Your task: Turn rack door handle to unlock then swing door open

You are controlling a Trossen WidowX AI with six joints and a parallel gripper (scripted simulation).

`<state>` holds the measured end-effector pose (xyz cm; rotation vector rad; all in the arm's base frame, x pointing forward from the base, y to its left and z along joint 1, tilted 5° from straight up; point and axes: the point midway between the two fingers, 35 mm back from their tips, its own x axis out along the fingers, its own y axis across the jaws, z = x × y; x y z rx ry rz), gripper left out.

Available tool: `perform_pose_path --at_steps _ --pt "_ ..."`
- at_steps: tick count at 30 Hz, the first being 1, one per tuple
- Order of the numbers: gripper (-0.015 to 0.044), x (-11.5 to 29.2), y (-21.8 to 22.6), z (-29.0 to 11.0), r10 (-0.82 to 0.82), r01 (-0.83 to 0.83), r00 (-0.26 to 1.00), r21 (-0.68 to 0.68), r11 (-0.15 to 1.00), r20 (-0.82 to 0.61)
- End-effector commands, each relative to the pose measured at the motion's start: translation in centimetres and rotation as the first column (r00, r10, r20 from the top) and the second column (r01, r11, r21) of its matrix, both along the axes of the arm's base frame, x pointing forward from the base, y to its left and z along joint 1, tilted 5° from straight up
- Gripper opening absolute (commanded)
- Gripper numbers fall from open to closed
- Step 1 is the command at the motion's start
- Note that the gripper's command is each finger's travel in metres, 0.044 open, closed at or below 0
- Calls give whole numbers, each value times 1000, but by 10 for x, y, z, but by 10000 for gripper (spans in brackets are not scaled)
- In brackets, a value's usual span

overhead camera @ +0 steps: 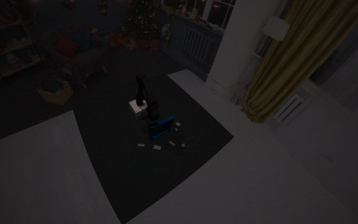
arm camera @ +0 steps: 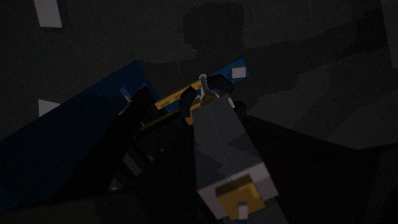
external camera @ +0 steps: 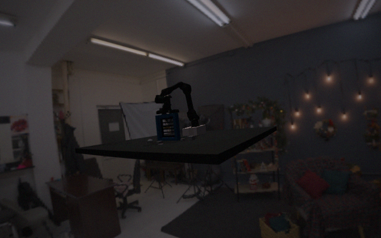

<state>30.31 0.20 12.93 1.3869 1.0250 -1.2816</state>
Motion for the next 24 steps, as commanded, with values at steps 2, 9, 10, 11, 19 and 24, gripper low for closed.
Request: perform_pose_path --at_steps 2,9,10,11,19,24 --pt "126 1 1 0 -22 22 1000 8 1000 6" --pt "293 1 1 0 -22 22 1000 8 1000 6" --pt "293 1 1 0 -14 14 1000 7 1000 5" --pt "293 1 1 0 11 -11 1000 5 1000 5" --pt "293 1 1 0 386 -386 922 -33 922 -10" --pt "293 1 1 0 599 -599 800 -53 799 -26"
